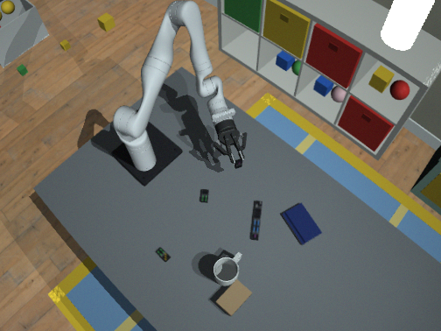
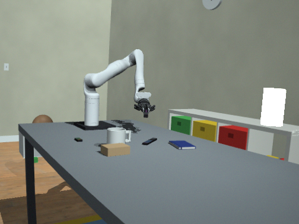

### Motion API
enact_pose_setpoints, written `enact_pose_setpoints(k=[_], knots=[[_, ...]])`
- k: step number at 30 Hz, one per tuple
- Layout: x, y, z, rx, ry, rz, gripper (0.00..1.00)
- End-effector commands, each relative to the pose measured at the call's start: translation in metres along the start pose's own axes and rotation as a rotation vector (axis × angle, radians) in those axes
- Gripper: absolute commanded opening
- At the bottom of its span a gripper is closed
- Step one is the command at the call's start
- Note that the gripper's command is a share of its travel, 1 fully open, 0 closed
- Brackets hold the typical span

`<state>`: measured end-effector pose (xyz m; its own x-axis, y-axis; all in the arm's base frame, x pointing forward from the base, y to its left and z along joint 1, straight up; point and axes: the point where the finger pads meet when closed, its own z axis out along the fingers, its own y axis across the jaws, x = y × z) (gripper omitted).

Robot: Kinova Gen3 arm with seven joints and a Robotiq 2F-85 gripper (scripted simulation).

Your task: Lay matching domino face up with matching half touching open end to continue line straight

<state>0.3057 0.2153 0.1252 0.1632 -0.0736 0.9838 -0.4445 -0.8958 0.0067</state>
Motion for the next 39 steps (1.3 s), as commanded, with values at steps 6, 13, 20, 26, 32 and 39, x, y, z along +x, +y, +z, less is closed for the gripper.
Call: enact_pose_setpoints(k=[6, 13, 20, 26, 32, 39], knots=[[-0.001, 0.001, -0.001, -0.002, 0.006, 0.008, 0.29], [-0.008, 0.0, 0.0, -0.002, 0.006, 0.008, 0.29], [-0.019, -0.001, 0.002, -0.001, 0.005, 0.007, 0.29], [-0.036, -0.002, 0.004, 0.002, 0.004, 0.006, 0.29], [-0.055, -0.003, 0.008, 0.003, 0.003, 0.005, 0.29], [-0.07, -0.003, 0.01, 0.003, 0.003, 0.005, 0.29]])
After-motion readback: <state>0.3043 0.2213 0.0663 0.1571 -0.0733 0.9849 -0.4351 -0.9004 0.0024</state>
